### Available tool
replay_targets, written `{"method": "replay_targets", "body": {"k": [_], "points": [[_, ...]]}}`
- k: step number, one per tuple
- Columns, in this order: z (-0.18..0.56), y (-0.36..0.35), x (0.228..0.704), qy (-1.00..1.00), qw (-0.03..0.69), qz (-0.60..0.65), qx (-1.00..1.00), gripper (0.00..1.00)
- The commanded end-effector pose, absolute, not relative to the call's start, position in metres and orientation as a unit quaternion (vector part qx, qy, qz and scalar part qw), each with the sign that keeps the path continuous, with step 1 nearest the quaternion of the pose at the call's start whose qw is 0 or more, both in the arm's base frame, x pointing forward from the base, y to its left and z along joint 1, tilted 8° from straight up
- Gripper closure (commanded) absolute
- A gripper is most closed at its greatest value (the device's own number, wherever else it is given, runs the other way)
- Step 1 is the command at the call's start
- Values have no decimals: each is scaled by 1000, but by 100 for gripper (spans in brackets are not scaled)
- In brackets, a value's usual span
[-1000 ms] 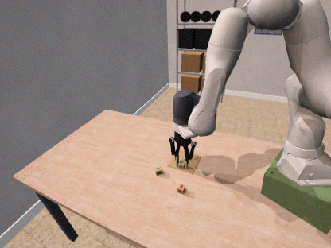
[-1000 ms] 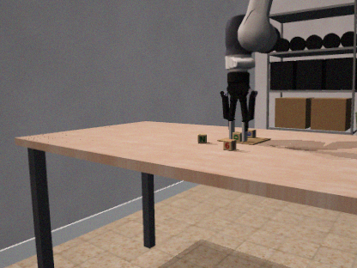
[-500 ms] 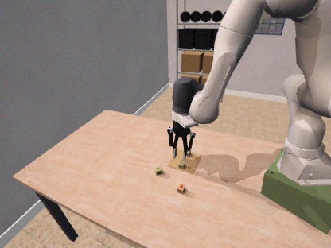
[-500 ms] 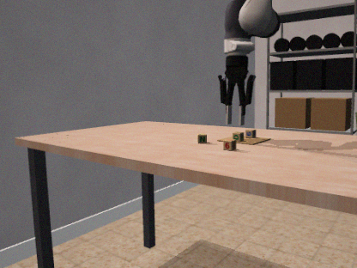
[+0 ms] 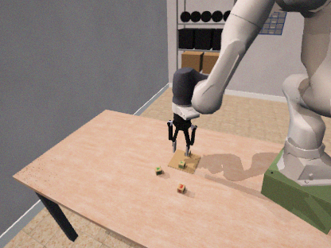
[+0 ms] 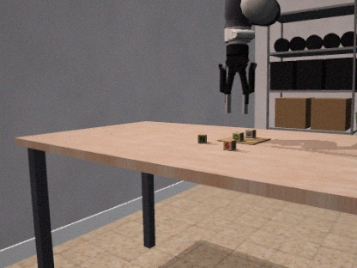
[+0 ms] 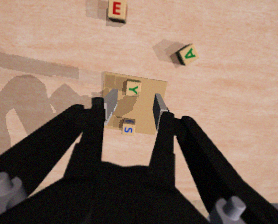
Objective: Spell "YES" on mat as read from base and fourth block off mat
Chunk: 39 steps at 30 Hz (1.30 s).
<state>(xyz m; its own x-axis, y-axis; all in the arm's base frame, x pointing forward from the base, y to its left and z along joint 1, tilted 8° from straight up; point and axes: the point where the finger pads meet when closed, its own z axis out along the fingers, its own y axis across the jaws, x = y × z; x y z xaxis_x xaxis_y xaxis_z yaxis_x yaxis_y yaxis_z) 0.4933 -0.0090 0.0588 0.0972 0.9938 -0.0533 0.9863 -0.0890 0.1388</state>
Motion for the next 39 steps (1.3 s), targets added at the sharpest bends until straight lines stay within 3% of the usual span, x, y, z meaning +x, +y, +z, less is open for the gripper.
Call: {"method": "replay_targets", "body": {"k": [1, 22, 39], "points": [[57, -10, 488, 665, 65, 20, 743, 0], [57, -9, 488, 663, 65, 20, 745, 0], [54, 16, 486, 551, 61, 29, 832, 0]]}}
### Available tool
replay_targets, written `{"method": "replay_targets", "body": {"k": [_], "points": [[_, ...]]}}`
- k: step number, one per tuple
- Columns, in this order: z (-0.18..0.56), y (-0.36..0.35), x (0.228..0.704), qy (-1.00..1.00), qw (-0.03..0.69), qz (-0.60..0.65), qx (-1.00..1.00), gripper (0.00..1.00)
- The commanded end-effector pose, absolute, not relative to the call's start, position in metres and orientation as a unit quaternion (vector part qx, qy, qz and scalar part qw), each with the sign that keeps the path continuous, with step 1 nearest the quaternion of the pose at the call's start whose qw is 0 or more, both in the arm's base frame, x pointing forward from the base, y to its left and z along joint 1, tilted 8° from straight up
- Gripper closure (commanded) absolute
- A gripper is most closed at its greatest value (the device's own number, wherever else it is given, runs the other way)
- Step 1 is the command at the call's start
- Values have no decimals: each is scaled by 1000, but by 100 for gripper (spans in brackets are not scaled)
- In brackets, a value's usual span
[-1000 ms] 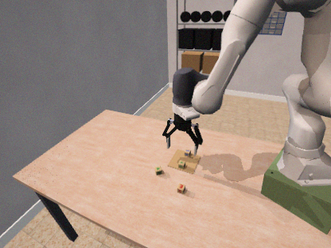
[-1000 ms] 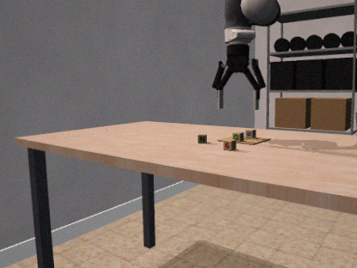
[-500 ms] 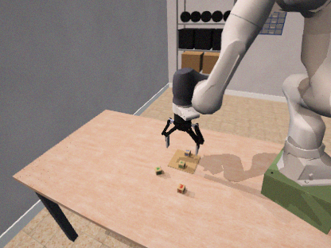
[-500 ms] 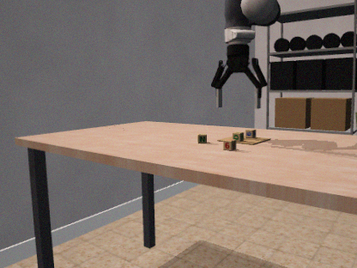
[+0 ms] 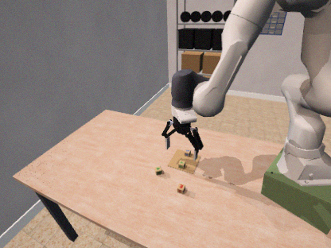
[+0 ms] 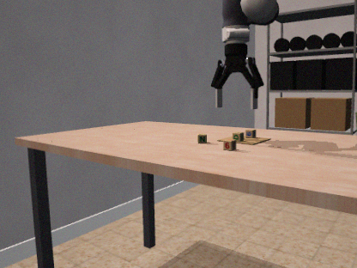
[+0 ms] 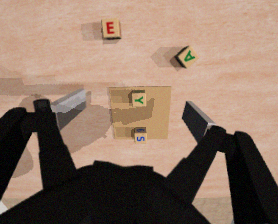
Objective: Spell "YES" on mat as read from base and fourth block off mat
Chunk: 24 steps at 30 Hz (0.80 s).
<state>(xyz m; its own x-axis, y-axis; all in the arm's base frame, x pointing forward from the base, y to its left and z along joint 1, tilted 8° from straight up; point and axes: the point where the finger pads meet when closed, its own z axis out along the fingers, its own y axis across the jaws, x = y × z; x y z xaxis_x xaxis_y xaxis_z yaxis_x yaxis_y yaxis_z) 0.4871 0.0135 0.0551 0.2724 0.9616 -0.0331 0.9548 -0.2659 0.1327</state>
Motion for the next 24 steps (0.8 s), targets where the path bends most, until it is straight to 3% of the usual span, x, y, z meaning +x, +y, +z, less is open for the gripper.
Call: {"method": "replay_targets", "body": {"k": [1, 24], "points": [[53, 17, 485, 546, 61, 29, 835, 0], [50, 42, 482, 424, 56, 37, 903, 0]]}}
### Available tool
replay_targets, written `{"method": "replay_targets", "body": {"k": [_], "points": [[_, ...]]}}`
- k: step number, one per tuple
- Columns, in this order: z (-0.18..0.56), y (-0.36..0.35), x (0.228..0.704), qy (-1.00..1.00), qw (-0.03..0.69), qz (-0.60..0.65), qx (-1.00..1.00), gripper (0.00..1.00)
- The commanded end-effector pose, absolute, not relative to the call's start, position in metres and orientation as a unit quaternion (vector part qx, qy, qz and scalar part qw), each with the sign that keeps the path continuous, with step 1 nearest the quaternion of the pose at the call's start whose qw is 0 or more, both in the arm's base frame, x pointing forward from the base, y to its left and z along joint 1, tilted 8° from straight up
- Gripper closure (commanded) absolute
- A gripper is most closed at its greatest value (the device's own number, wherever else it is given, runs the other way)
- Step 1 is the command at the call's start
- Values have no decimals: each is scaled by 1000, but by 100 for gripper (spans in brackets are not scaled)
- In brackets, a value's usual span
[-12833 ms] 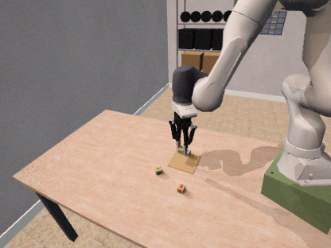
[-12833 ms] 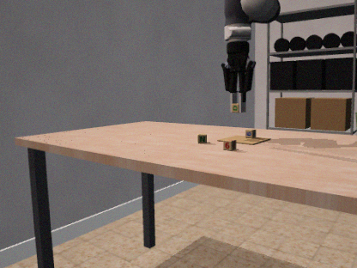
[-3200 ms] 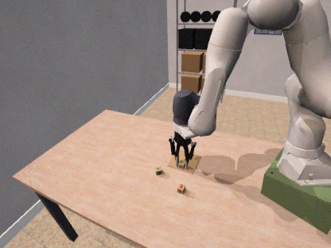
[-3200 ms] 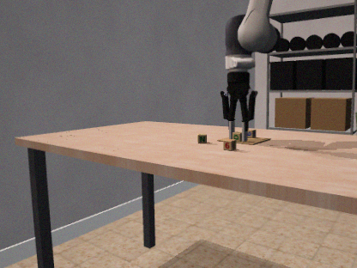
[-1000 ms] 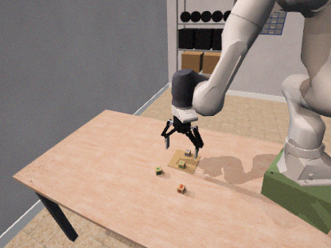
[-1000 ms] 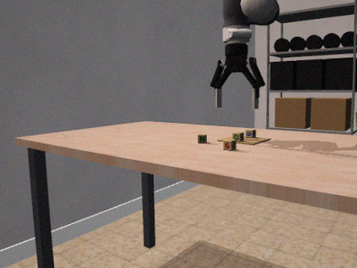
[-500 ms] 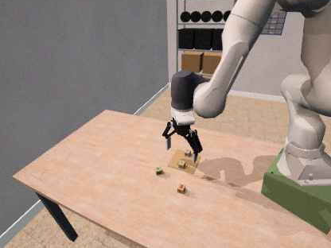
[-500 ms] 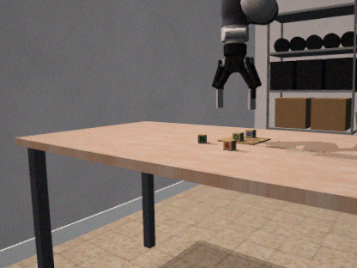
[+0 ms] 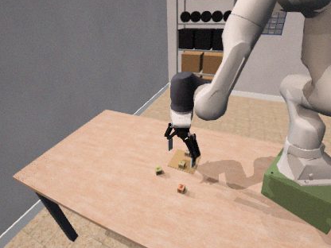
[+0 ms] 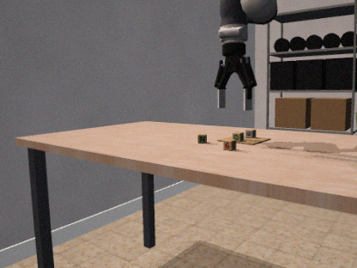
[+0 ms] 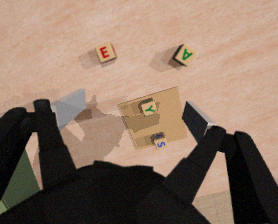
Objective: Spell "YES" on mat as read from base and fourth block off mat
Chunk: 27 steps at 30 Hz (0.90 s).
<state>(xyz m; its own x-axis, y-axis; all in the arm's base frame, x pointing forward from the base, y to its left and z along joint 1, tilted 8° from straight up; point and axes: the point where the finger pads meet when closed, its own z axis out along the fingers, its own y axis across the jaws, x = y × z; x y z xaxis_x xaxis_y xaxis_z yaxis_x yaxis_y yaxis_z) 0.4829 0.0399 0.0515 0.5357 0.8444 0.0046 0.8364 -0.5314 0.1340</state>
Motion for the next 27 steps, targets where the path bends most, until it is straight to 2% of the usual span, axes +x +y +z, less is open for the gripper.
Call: {"method": "replay_targets", "body": {"k": [1, 27], "points": [[50, 43, 482, 418, 56, 38, 906, 0], [47, 71, 476, 271, 49, 46, 960, 0]]}}
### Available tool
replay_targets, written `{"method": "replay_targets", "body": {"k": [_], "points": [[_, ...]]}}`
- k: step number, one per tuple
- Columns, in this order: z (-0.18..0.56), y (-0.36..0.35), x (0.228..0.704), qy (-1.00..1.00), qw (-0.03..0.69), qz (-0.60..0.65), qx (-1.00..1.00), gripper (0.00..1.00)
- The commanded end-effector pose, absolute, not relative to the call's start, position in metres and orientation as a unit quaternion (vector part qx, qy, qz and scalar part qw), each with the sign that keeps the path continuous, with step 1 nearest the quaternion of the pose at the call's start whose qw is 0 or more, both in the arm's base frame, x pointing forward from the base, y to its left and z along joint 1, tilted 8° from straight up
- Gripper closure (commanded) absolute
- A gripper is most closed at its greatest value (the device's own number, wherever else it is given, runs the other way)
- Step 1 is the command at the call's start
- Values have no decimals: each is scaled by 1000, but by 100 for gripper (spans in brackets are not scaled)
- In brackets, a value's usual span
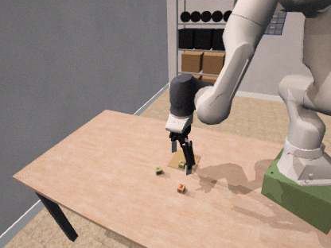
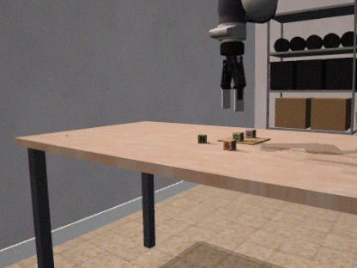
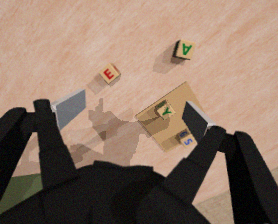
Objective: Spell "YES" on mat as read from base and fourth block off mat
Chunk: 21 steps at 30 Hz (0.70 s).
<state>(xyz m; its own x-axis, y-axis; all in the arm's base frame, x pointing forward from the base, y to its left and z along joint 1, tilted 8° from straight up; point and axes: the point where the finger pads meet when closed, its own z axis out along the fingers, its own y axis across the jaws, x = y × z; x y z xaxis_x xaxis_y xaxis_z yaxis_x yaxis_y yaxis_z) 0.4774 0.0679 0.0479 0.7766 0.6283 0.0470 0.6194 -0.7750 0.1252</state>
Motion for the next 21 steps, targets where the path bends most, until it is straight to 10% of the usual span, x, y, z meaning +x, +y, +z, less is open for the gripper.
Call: {"method": "replay_targets", "body": {"k": [1, 21], "points": [[47, 72, 476, 265, 49, 46, 962, 0], [44, 92, 471, 148, 43, 52, 987, 0]]}}
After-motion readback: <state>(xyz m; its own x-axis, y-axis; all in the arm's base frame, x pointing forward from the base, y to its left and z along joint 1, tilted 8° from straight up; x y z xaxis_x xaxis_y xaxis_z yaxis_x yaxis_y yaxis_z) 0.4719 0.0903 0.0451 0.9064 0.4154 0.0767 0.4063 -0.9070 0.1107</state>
